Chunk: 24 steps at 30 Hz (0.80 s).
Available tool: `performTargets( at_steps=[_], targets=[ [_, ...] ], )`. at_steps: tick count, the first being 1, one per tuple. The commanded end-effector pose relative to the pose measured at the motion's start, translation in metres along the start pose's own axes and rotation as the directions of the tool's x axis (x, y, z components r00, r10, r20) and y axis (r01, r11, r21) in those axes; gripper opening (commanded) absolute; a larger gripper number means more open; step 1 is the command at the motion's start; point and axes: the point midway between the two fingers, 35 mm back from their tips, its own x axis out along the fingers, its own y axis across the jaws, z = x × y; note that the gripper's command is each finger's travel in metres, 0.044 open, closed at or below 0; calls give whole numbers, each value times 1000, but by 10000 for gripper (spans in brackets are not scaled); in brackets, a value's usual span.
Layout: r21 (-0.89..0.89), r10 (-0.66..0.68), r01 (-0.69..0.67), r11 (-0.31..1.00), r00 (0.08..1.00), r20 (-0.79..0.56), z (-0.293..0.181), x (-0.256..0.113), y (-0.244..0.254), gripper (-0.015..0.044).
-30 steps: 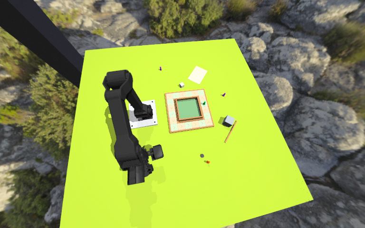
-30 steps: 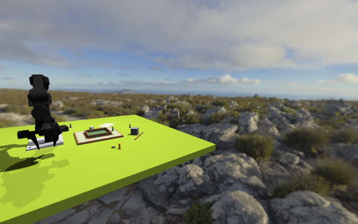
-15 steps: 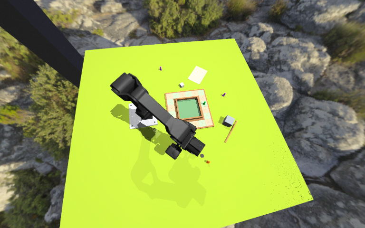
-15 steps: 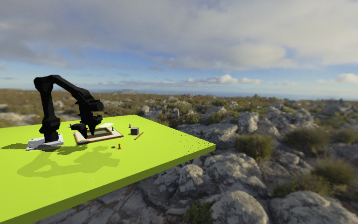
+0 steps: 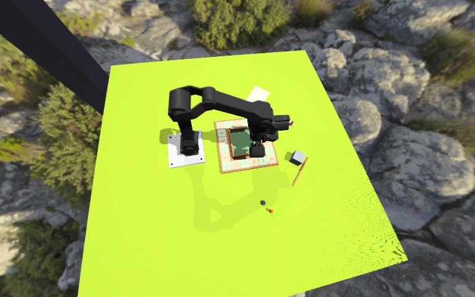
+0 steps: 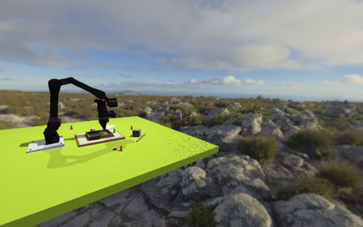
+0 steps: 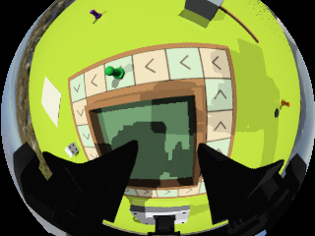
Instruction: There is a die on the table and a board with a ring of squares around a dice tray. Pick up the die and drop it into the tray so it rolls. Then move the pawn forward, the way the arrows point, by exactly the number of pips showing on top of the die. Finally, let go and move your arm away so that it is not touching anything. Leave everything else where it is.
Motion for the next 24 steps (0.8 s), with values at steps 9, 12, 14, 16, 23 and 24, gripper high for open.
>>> performTargets(
  at_steps=[9, 12, 14, 16, 23, 24],
  targets=[
    [-470, -5, -13, 882, 999, -38, -45, 10, 185, 275],
    [-547, -15, -14, 837, 999, -49, -69, 11, 220, 275],
    [-565, -18, -15, 825, 999, -52, -76, 12, 228, 275],
    [-565, -18, -15, 825, 998, -52, -78, 12, 225, 275],
    [-565, -18, -15, 825, 998, -52, -80, 25, 223, 275],
    [-565, -18, -15, 825, 998, -52, -80, 27, 223, 275]
  ],
)
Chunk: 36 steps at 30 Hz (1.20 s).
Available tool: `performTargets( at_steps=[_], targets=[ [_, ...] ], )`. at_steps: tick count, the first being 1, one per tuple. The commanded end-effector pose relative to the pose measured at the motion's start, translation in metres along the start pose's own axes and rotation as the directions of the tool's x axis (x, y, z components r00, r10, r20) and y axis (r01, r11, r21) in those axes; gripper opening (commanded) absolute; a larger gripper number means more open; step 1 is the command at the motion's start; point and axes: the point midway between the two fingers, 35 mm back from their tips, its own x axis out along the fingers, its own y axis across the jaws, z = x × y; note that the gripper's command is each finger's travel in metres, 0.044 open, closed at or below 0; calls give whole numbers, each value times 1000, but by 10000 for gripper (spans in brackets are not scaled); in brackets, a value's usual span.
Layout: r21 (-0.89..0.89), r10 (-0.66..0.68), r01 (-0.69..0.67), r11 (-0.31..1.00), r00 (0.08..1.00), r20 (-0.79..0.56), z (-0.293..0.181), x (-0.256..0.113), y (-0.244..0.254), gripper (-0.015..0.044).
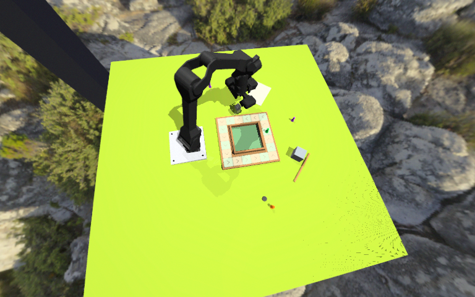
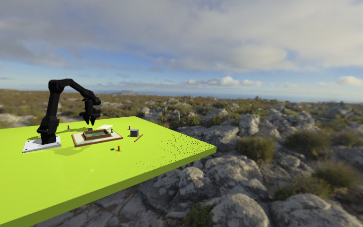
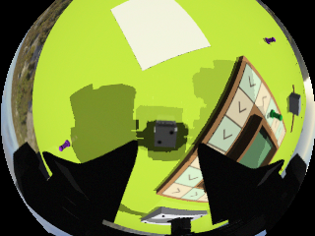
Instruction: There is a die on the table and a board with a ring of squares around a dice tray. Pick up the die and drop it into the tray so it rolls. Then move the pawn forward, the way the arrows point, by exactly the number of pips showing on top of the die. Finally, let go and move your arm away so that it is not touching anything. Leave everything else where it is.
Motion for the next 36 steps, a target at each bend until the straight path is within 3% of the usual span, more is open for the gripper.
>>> performTargets(
  at_steps=[1, 26, 33, 36],
  targets=[
    [-3, -1, 1, 1000, 1000, -15, -4, 11, 3, 275],
    [-3, -1, 1, 1000, 1000, -15, -5, 43, 3, 275],
    [-3, -1, 1, 1000, 1000, -15, -5, 43, 3, 91],
    [-3, -1, 1, 1000, 1000, -15, -5, 43, 3, 71]
  ],
)
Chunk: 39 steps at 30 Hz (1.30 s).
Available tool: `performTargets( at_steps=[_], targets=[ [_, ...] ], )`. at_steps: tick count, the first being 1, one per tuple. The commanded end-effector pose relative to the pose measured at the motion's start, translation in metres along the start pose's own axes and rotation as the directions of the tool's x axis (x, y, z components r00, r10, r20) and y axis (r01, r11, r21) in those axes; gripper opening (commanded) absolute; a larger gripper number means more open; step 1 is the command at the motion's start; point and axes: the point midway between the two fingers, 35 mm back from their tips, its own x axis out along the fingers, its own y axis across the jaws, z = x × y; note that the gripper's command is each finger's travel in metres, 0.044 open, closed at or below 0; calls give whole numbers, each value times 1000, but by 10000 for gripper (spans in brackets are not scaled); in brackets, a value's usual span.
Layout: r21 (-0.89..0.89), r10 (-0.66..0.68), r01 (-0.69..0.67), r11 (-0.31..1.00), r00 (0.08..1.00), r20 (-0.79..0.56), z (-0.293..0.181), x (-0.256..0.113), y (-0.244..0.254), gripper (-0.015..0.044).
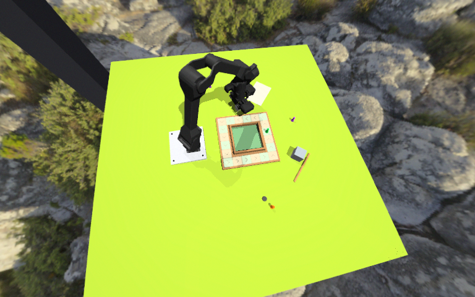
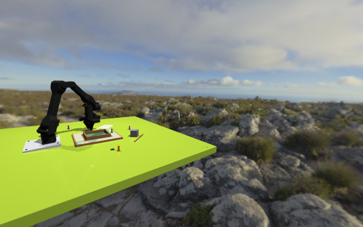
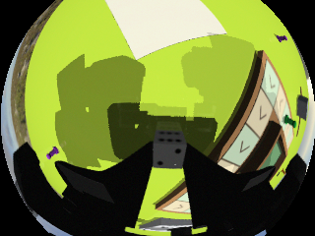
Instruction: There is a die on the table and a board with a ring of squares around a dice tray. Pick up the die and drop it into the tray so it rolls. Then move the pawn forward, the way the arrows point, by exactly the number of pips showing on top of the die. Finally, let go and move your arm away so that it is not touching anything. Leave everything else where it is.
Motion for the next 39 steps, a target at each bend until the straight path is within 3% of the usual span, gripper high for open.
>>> performTargets(
  at_steps=[1, 5, 26, 32, 39],
  targets=[
    [4, 2, -2, 1000, 1000, -3, -1, 1, 0, 65],
    [4, 2, -2, 1000, 1000, -3, 0, -2, 0, 0],
    [4, 1, -1, 1000, 1000, -2, 4, -118, -8, 0],
    [7, 1, -1, 1000, 1000, -2, 4, -121, -10, 0],
    [86, -1, 1, 996, 1000, -1, -2, -115, -48, 0]
  ],
)
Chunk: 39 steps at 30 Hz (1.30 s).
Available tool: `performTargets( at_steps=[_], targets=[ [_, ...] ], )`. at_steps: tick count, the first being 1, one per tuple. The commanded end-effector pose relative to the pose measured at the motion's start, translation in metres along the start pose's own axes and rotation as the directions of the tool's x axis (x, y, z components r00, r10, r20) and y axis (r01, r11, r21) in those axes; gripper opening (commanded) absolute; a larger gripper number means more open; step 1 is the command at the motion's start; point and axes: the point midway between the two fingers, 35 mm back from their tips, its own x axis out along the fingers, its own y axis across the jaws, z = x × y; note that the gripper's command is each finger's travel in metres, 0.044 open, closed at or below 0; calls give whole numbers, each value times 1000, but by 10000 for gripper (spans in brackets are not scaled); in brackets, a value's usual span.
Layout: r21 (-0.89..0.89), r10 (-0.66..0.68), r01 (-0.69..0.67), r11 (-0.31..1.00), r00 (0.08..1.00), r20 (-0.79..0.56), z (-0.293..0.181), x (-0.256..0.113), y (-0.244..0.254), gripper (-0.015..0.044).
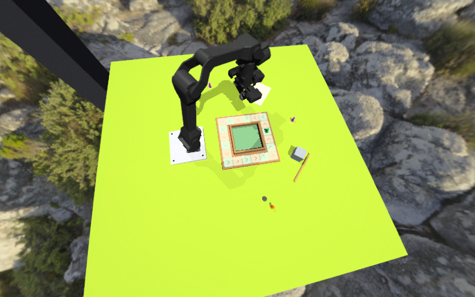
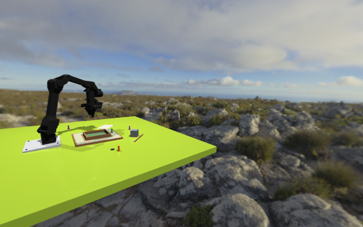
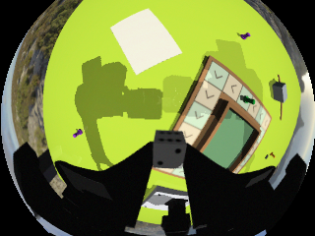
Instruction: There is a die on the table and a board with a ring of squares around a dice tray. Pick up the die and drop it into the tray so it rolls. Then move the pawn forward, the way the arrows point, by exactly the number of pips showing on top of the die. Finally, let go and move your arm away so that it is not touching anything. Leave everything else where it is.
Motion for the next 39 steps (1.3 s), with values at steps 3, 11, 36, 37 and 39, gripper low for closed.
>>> performTargets(
  at_steps=[3, 11, 36, 37, 39],
  targets=[
    [77, -5, 5, 997, 1000, 3, -6, 5, -38, 0],
    [177, -8, 8, 984, 1000, 3, -21, 14, -83, 0],
    [362, -73, 19, 932, 988, 137, -63, 39, -157, 0],
    [362, -86, 19, 932, 982, 168, -62, 39, -156, 0],
    [361, -110, 21, 932, 967, 230, -61, 40, -156, 0]
  ],
)
